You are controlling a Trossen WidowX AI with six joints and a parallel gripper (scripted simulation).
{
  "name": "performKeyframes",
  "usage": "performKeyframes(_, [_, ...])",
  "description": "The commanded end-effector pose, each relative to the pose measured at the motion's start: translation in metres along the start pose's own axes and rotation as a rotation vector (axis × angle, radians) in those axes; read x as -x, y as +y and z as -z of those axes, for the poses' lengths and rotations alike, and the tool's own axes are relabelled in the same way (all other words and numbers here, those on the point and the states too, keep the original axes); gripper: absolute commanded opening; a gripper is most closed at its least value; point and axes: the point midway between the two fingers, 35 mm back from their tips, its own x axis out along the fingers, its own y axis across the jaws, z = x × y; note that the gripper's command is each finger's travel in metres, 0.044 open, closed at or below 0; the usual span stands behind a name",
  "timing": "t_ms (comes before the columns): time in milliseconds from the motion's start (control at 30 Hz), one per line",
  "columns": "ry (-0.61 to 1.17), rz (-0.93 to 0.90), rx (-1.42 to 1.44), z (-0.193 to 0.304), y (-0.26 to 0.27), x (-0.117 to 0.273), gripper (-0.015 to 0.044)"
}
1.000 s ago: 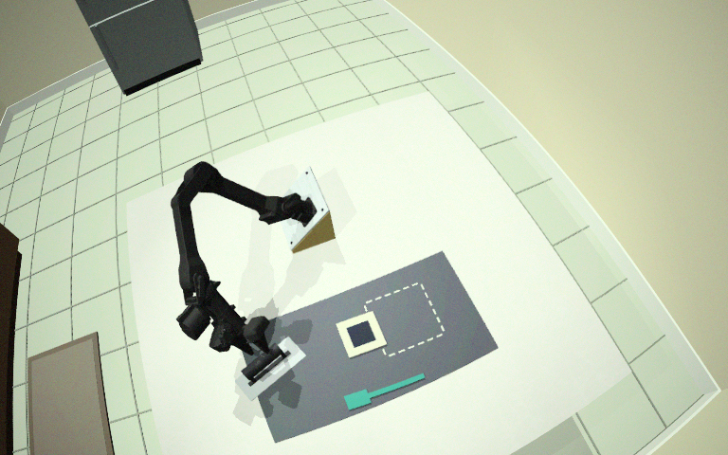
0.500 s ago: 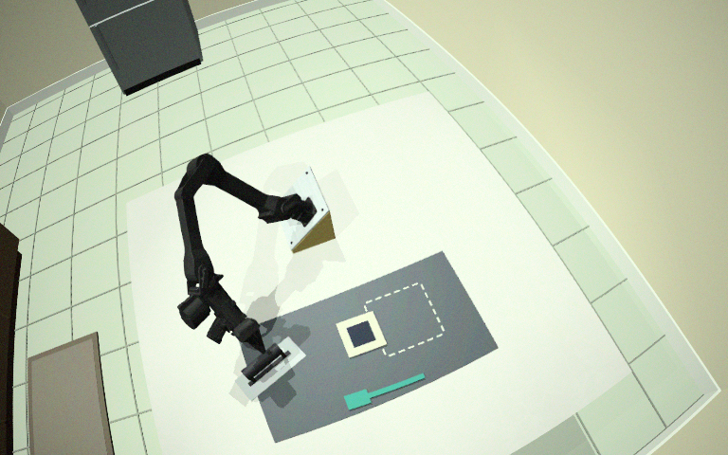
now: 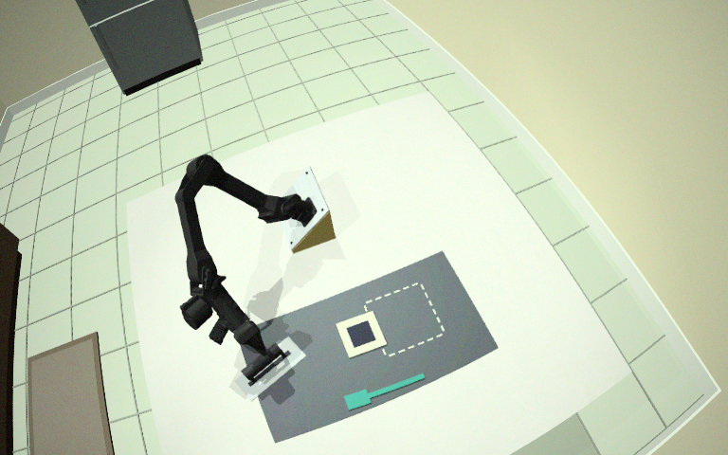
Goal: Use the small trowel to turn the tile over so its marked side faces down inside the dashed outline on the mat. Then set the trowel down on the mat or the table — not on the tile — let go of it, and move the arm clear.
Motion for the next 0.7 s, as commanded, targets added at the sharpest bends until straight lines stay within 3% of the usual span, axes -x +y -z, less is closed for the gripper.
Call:
performKeyframes(0, [0.003,-0.001,-0.005,0.000,0.000,-0.007,0.0300])
performKeyframes(667, [0.003,-0.001,-0.005,0.000,0.000,-0.039,0.0300])
